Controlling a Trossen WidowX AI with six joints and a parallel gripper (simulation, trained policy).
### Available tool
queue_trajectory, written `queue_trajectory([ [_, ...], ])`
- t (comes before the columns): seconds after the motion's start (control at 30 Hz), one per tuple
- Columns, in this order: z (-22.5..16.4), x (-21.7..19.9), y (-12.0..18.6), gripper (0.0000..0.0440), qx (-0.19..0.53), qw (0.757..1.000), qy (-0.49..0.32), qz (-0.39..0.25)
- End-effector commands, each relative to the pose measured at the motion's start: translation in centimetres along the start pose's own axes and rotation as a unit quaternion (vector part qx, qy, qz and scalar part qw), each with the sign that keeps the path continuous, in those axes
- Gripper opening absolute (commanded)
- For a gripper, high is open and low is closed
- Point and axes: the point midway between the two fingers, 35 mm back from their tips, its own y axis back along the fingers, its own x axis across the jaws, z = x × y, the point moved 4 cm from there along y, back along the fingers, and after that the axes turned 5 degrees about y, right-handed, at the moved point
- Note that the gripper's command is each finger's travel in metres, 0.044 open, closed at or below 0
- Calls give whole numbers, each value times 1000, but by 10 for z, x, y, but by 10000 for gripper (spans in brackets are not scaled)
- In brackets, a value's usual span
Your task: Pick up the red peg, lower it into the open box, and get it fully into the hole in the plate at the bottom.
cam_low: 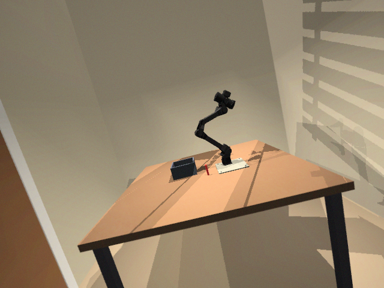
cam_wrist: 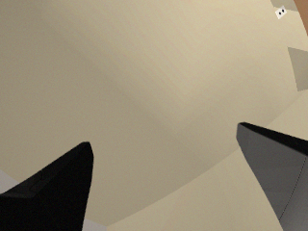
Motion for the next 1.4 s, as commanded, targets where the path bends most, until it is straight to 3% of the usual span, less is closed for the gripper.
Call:
queue_trajectory([
  [0.0,1,2,-1,423,2,1000,8,5],
  [0.03,1,3,-3,440,6,1000,15,8],
  [0.37,13,5,-43,440,66,997,24,44],
  [0.67,23,-17,-95,440,75,997,-3,33],
  [1.03,15,-77,-153,440,51,998,-1,-46],
  [1.37,-12,-147,-181,440,38,985,60,-157],
])
